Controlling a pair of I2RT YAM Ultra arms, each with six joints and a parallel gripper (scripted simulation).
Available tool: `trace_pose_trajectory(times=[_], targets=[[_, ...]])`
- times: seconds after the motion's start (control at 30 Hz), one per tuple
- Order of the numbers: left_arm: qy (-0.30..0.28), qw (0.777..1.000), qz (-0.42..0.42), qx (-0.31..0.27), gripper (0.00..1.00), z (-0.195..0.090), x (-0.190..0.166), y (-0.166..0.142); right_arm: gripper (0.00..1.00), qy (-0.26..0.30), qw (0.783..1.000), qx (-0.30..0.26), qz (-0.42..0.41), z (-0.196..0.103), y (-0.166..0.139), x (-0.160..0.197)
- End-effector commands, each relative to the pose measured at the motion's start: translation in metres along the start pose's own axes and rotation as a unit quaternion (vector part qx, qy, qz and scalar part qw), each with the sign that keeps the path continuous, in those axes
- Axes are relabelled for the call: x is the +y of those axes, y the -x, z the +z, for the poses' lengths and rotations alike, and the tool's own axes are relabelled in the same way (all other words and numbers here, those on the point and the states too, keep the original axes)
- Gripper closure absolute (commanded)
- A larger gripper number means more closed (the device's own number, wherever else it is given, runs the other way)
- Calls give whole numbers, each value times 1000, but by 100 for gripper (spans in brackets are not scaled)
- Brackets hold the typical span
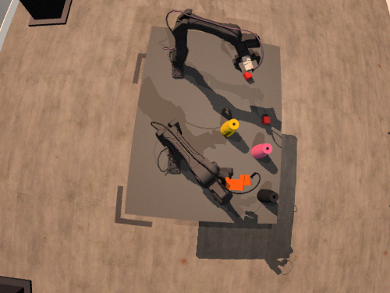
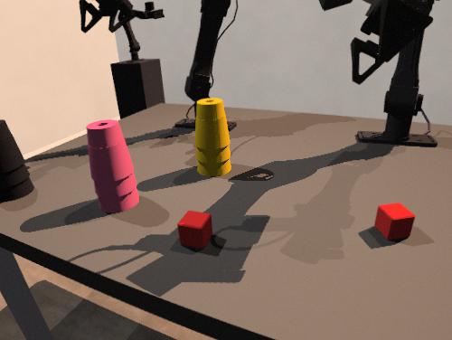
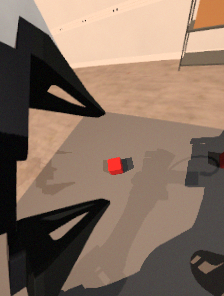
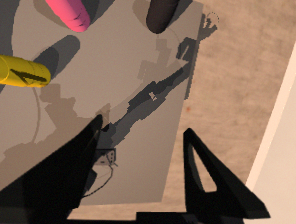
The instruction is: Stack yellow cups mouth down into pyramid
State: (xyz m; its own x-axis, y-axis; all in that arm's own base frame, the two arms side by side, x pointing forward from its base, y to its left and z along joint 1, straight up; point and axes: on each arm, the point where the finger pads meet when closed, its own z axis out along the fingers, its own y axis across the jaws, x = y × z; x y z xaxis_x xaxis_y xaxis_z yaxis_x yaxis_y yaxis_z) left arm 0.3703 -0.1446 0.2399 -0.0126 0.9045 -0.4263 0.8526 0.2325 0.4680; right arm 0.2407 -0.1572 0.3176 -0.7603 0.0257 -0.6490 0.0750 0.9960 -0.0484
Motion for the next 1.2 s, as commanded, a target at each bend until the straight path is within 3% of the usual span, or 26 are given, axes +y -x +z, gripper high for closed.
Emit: trace_pose_trajectory(times=[0.0,0.13,0.2,0.3,0.7,0.77,1.0,1.17], targets=[[59,995,-61,-61,0,-36,-12,47,0,5,1000,-20,7,2,1,29],[69,984,-106,-129,0,-66,-46,83,0,33,999,-29,1,13,-6,69],[69,984,-106,-129,0,-66,-46,83,0,33,999,-29,1,13,-6,69],[73,971,-147,-173,0,-85,-61,100,0,39,998,-40,7,19,-6,86],[3,895,-278,-348,0,-161,-136,134,0,99,992,-79,7,49,-13,179],[3,895,-278,-348,0,-161,-136,134,0,99,992,-79,7,49,-13,179],[-50,858,-315,-402,0,-188,-164,134,0,161,982,-92,-21,65,-22,251],[-62,858,-308,-406,0,-190,-174,131,0,198,975,-88,-45,76,-35,295]])
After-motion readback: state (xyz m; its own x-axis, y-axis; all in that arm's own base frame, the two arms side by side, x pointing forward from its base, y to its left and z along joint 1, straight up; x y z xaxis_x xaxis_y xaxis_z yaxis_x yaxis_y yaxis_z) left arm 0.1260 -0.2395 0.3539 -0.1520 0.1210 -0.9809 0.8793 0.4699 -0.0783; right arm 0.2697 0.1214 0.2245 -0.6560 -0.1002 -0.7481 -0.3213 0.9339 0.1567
